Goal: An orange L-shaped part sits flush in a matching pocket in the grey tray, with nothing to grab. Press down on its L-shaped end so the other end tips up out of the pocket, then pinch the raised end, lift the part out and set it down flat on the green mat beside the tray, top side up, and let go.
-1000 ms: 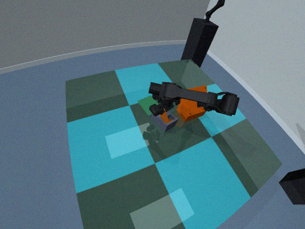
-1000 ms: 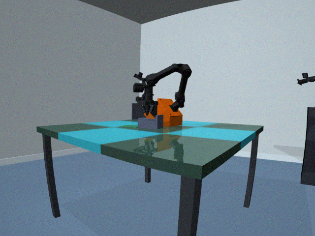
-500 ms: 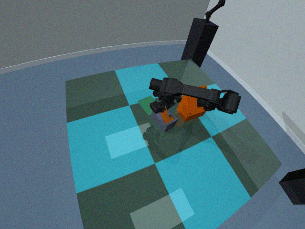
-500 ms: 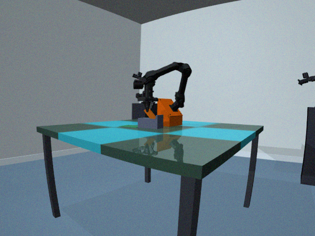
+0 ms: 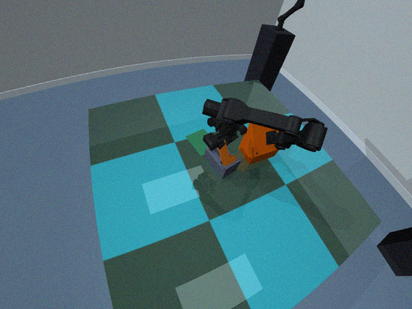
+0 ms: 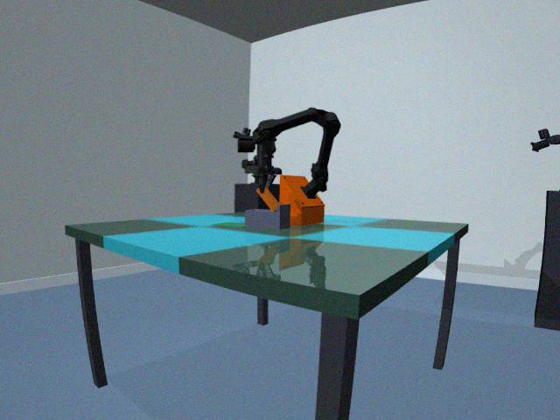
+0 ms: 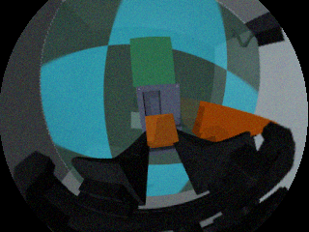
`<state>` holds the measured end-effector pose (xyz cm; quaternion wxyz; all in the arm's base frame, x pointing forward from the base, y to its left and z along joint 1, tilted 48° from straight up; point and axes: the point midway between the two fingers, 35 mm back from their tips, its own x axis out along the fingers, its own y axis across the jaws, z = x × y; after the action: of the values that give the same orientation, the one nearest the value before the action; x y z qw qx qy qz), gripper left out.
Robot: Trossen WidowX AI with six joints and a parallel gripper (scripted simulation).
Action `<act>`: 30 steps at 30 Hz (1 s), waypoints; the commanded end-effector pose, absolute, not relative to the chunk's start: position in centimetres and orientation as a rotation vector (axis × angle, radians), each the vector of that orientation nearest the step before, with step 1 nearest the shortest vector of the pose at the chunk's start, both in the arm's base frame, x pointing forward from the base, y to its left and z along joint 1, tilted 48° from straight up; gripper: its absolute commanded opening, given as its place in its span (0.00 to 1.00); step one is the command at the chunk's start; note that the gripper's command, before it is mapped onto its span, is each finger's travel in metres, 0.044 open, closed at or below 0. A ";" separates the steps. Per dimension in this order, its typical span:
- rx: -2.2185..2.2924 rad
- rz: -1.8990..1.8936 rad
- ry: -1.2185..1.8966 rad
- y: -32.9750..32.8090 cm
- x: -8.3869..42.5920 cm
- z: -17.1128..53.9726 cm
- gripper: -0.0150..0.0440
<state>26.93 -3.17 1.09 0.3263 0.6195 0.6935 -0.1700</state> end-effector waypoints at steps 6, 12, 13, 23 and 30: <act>1.613 -0.442 1.809 -4.4 27.2 2.1 0.25; 1.613 -0.443 1.809 -5.1 27.2 2.7 0.25; 1.613 -0.443 1.809 -5.2 27.2 2.8 0.25; 1.613 -0.443 1.809 -5.5 27.2 2.8 0.25; 1.612 -0.443 1.807 -7.0 27.6 0.7 0.25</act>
<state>27.29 -6.09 1.66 0.3288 0.6188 0.6931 -0.1694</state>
